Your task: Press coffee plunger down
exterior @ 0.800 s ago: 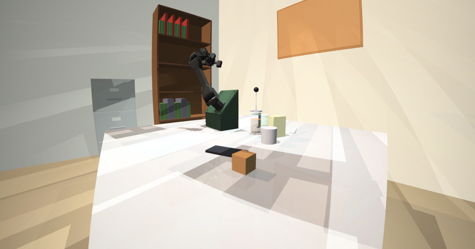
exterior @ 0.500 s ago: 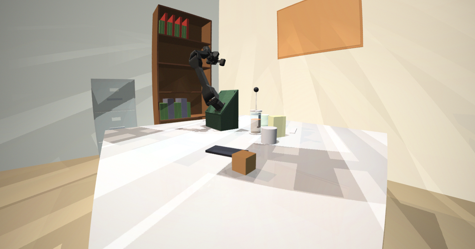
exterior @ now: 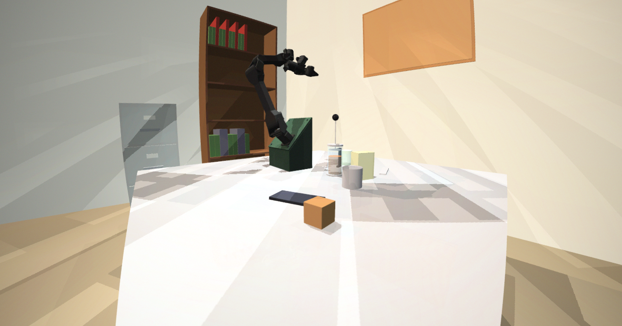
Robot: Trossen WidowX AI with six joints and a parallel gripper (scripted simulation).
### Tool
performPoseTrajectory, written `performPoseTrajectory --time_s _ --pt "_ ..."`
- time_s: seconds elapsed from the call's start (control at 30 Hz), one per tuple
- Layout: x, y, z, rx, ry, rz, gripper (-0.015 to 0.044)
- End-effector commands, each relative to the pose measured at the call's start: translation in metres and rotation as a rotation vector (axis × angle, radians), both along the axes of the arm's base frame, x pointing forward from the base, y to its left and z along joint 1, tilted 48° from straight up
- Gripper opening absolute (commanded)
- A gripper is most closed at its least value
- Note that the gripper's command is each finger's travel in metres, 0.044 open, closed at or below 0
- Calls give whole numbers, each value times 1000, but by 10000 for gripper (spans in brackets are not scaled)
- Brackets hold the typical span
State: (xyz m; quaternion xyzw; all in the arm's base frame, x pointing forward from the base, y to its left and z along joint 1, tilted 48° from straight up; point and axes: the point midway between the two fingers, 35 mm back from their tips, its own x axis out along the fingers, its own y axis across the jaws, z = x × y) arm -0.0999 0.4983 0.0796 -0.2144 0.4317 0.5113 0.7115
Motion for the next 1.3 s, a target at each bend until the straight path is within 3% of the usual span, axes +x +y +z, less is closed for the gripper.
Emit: performPoseTrajectory --time_s 0.0,0.33,0.63,0.8,1.27 --pt "71 -27 0 -49 -124 -126 440" --pt "208 -127 2 -213 -387 -397 440" --pt "289 -255 6 -439 -615 -613 440" --pt "305 -320 7 -570 -706 -689 440" --pt "297 -364 -35 -573 -701 -678 440"
